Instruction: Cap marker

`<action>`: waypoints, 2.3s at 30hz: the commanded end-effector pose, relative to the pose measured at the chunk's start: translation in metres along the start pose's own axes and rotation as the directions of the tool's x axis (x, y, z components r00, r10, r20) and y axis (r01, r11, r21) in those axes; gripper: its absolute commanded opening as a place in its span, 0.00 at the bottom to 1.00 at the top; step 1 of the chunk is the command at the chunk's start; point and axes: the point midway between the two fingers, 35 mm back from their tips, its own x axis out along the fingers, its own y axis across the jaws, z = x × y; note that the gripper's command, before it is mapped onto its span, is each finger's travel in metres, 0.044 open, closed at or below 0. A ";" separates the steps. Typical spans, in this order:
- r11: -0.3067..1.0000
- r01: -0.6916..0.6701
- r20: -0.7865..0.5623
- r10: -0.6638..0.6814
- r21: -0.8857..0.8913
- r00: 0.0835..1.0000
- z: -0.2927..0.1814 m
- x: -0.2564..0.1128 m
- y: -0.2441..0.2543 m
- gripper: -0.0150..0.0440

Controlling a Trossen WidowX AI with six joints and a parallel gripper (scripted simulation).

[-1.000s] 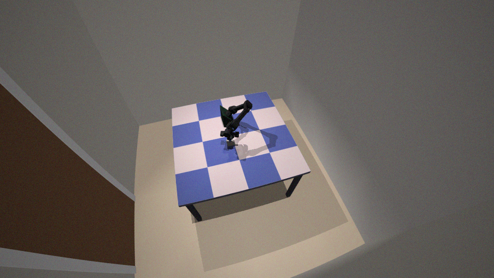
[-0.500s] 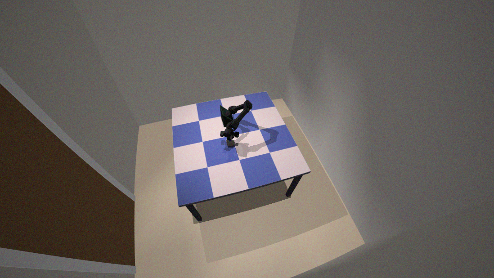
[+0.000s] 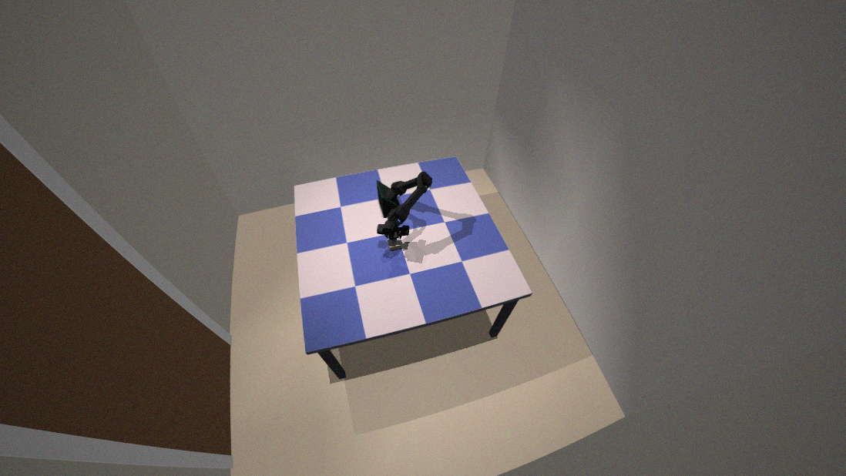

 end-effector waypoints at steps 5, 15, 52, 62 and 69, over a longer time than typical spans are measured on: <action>1.000 0.005 0.004 -0.005 0.000 1.000 0.003 -0.047 -0.001 1.00; 0.978 0.000 0.001 0.000 -0.209 1.000 0.000 -0.069 -0.002 0.82; 0.945 -0.002 0.002 0.003 -0.328 1.000 0.000 -0.045 -0.003 0.25; 0.945 -0.003 0.001 0.004 -0.328 1.000 0.000 -0.031 -0.003 0.25; 0.942 0.006 0.011 -0.003 -0.335 1.000 0.002 -0.030 -0.003 0.25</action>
